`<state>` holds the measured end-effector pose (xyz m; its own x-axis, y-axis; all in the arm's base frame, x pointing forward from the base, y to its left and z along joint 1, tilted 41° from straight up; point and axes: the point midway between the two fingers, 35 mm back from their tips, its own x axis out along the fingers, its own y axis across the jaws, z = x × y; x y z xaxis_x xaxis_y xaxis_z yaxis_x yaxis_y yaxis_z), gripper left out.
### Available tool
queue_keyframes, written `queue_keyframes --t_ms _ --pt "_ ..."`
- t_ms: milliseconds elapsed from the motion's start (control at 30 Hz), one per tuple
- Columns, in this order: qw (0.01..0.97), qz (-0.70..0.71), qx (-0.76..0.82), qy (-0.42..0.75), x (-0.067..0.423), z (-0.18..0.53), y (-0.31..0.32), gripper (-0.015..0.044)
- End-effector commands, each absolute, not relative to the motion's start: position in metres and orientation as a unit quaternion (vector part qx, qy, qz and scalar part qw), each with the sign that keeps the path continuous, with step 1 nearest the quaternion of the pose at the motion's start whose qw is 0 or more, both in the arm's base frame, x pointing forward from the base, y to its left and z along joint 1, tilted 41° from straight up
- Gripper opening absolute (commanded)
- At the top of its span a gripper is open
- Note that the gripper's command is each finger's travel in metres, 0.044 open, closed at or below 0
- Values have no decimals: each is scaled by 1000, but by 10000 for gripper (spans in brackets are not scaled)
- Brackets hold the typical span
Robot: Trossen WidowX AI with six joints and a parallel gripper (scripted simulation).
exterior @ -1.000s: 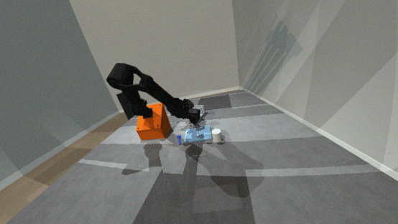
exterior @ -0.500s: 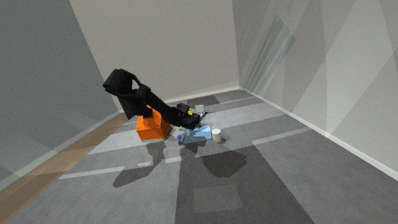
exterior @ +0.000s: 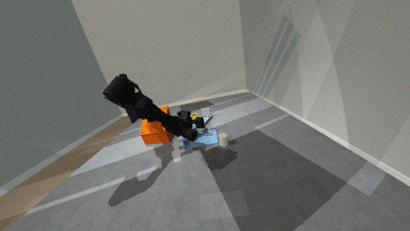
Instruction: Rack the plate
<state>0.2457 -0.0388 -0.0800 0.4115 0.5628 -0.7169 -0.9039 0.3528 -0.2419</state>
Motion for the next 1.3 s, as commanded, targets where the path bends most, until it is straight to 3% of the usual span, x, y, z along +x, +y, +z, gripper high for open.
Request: queue_keyframes --t_ms 0,1267 --pt "778 472 -323 259 246 -79 -38 0" --pt "777 475 -321 260 267 -120 -27 0"
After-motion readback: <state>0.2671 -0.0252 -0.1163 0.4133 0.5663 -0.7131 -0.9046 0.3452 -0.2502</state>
